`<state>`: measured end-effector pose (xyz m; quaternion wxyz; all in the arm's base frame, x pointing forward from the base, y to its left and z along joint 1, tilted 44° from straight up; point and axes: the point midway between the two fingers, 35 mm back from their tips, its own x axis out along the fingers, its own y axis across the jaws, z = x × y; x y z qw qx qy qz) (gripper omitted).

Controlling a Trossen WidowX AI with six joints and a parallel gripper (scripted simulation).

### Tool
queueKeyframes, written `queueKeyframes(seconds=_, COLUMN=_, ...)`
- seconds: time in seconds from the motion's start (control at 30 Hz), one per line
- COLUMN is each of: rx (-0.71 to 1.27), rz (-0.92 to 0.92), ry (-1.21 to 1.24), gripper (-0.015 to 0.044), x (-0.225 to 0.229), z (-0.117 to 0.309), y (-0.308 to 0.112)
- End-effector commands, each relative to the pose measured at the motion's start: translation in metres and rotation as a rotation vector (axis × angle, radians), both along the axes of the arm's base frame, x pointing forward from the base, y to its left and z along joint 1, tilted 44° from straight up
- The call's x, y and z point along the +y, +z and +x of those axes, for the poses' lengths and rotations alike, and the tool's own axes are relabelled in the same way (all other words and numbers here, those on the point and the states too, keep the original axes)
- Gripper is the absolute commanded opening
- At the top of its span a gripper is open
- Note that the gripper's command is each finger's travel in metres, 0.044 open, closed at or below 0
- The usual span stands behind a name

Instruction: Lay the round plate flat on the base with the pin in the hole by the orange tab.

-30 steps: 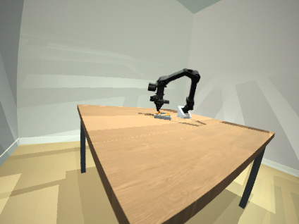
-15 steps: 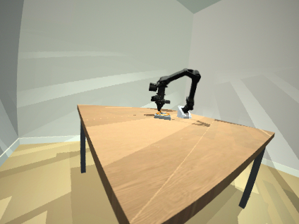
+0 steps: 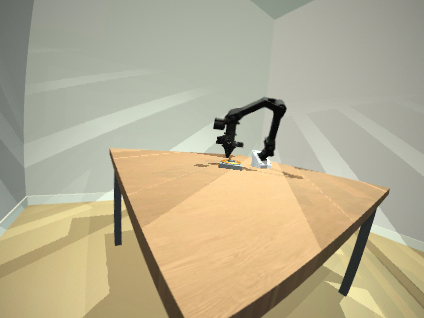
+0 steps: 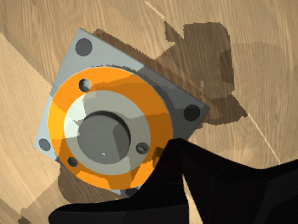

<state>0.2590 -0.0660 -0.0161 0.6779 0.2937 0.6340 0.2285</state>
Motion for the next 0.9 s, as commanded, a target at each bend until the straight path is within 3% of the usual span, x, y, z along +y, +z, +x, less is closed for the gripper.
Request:
queueKeyframes(seconds=0.0, rx=0.008, rz=0.0, ry=0.007, gripper=0.0, x=0.003, z=-0.007, y=0.0)
queueKeyframes(seconds=0.47, rx=0.009, rz=0.0, ry=0.007, gripper=0.0, x=0.005, z=-0.014, y=0.002)
queueKeyframes(seconds=0.87, rx=0.01, rz=-0.002, ry=0.007, gripper=0.0, x=-0.026, z=-0.02, y=0.036)
